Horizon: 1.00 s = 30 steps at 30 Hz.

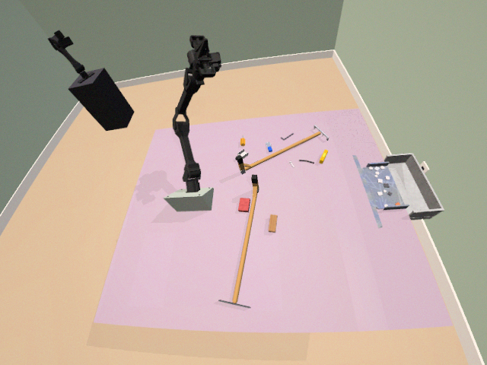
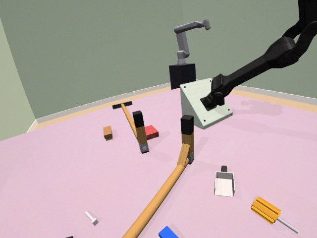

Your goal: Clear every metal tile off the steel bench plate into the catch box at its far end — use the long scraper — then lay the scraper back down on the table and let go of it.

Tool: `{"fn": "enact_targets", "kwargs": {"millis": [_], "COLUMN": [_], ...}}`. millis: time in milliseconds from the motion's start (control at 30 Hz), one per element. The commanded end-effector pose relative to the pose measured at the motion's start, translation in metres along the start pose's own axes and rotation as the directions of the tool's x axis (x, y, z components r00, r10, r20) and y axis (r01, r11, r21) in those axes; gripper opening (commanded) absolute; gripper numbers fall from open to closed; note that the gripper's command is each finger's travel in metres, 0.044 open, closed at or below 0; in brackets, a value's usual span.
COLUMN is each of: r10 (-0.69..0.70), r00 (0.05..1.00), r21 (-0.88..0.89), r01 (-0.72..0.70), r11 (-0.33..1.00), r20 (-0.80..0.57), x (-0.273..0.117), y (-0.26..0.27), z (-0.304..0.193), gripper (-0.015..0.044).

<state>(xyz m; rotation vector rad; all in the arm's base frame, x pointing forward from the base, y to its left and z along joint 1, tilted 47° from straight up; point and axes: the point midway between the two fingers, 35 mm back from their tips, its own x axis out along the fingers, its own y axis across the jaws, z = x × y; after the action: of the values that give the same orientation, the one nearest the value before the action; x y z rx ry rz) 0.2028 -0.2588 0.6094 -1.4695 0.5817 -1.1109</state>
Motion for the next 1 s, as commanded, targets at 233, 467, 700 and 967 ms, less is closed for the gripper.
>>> {"fn": "enact_targets", "kwargs": {"millis": [233, 467, 700, 967], "r10": [0.153, 0.240, 0.326, 0.421], "r00": [0.984, 0.962, 0.929, 0.879], "r21": [-0.011, -0.019, -0.028, -0.039], "r01": [-0.152, -0.239, -0.326, -0.424], "r11": [0.988, 0.971, 0.945, 0.905], "r20": [0.087, 0.134, 0.177, 0.223], "x": [0.011, 0.013, 0.012, 0.009], "y": [0.050, 0.078, 0.106, 0.137], "z": [0.020, 0.030, 0.040, 0.050], "gripper": [0.0000, 0.0000, 0.0000, 0.0000]}}
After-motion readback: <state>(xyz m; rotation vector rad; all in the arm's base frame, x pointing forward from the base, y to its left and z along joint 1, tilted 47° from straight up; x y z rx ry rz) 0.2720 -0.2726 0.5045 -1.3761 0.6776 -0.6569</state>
